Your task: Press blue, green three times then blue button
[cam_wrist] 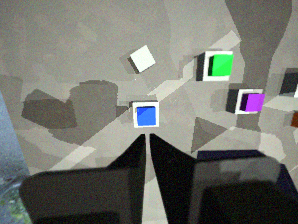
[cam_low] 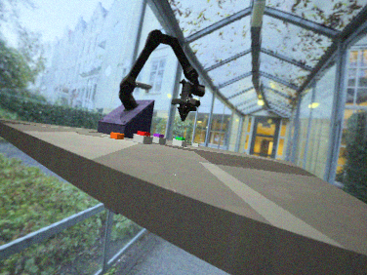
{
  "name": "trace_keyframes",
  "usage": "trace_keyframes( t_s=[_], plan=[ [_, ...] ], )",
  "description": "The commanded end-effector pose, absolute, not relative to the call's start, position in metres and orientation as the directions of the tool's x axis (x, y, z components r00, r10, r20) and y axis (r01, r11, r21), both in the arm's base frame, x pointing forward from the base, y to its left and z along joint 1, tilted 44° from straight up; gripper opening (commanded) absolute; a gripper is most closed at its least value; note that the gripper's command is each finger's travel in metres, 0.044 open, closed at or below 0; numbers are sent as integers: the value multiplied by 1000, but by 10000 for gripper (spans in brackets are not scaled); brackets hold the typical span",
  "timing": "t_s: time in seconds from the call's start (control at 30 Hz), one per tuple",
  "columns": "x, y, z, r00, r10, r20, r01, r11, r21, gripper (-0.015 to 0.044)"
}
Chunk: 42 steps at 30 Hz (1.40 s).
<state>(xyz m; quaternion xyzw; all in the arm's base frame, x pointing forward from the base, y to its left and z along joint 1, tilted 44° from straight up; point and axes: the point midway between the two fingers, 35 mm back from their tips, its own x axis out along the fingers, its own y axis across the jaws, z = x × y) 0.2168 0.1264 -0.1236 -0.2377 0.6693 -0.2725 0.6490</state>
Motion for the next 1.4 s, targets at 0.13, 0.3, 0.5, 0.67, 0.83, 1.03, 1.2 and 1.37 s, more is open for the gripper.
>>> trace_keyframes(
  t_s=[0.13,0.3,0.5,0.67,0.83,1.03,1.2,1.37],
  plan=[
    [265,76,-74,-58,-672,-738,35,737,-675,20],
    [292,25,-35,-61,-687,-724,39,724,-689,20],
    [292,25,-35,-61,-687,-724,39,723,-689,20],
    [289,-16,-77,-61,-689,-722,39,722,-691,20],
    [288,-19,-79,-61,-689,-722,39,721,-692,20],
    [288,-25,-86,-61,-689,-722,39,721,-692,20],
    [287,-31,-92,-61,-689,-722,39,721,-692,20],
    [287,-36,-97,-61,-690,-721,39,721,-692,20]
  ],
)
